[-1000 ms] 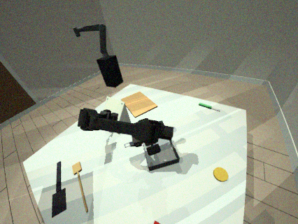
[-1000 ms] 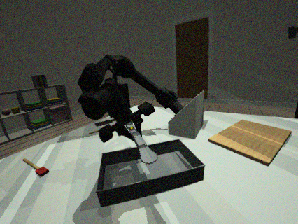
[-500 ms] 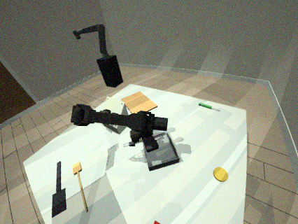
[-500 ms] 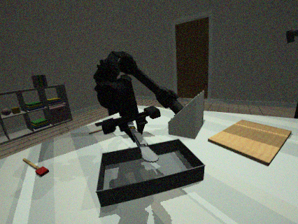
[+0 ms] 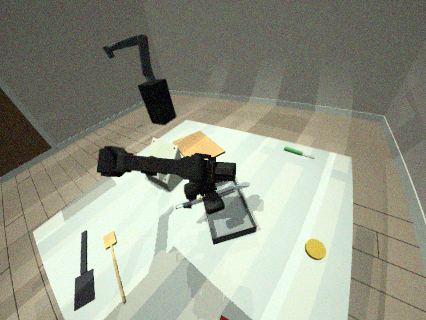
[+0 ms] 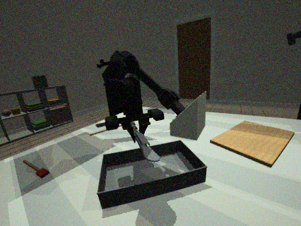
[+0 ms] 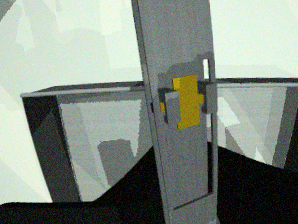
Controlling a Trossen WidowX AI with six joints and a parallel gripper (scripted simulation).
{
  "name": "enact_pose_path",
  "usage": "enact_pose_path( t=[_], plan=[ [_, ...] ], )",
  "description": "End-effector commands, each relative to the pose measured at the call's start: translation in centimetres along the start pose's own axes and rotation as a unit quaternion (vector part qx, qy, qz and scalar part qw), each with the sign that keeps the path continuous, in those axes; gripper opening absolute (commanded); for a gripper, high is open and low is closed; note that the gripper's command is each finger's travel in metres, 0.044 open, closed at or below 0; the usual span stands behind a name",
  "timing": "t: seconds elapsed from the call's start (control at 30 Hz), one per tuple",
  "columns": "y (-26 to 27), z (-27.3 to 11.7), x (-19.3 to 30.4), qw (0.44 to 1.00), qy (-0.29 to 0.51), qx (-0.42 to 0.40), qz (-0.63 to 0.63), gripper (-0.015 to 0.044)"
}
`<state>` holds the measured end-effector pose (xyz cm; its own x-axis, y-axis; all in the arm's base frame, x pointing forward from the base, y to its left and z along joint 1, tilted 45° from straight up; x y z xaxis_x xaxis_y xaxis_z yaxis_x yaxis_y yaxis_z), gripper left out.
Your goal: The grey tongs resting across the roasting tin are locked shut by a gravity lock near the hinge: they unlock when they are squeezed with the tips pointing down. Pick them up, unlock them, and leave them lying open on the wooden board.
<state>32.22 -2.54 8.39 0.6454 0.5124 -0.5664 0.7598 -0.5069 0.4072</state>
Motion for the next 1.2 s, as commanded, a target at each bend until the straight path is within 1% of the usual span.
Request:
enact_pose_path(
  t=[0.0,0.3,0.6,0.9,1.17],
  plan=[
    [-0.1,-0.1,0.3,1.0,0.001,0.001,-0.028,-0.015],
    [-0.9,-0.7,2.0,0.979,0.008,0.001,-0.204,-0.015],
    [-2.1,-1.4,3.8,0.925,0.013,-0.005,-0.379,-0.015],
    [-3.2,-2.0,5.5,0.841,0.017,-0.008,-0.54,-0.015],
    [-4.8,-2.5,7.0,0.742,0.018,-0.011,-0.67,-0.015]
  ],
)
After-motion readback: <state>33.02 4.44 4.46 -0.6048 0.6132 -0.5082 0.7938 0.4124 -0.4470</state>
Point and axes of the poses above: the point midway between the two fingers, 35 mm back from their tips, its own z axis out along the fingers, its own y axis across the jaws, x = y × z, the point moved 5 cm from there along -z, back along the fingers, and after that the axes turned 4 degrees about -z, right-handed, at the moved point
